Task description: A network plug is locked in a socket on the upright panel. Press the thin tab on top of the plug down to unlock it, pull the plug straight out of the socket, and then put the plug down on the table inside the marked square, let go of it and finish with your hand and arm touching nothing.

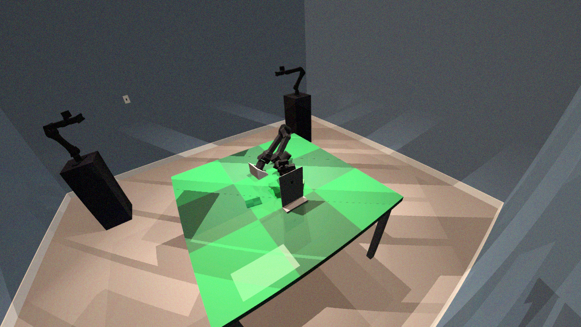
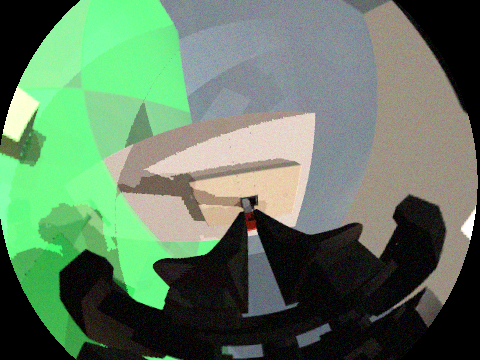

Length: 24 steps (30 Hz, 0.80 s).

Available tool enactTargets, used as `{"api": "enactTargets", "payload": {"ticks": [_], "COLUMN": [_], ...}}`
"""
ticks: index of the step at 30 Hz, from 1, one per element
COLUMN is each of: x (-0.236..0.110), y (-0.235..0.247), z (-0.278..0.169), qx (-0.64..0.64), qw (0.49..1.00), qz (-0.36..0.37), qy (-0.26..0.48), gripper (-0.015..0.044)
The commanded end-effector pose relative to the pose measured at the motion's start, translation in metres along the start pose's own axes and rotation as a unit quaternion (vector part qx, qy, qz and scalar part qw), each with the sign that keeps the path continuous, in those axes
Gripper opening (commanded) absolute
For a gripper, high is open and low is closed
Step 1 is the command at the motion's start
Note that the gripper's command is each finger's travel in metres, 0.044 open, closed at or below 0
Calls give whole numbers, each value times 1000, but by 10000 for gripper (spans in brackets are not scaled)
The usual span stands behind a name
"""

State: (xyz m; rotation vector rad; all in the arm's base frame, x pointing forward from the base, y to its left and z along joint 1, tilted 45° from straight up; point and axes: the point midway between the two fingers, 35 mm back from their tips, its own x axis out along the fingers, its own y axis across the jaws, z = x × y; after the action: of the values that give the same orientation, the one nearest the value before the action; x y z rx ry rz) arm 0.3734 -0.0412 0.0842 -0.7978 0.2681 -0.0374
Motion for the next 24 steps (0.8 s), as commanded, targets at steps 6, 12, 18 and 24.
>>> {"api": "enactTargets", "payload": {"ticks": [6, 12, 18, 24], "x": [-6, -9, -13, -16], "y": [0, 0, 0, 0], "z": [-2, -3, -5, -6], "qx": [1, 1, 1, 1], "qw": [1000, 1000, 1000, 1000], "qz": [1, 1, 1, 1], "qy": [-1, -1, 0, 0], "gripper": [0, 0, 0, 0]}}
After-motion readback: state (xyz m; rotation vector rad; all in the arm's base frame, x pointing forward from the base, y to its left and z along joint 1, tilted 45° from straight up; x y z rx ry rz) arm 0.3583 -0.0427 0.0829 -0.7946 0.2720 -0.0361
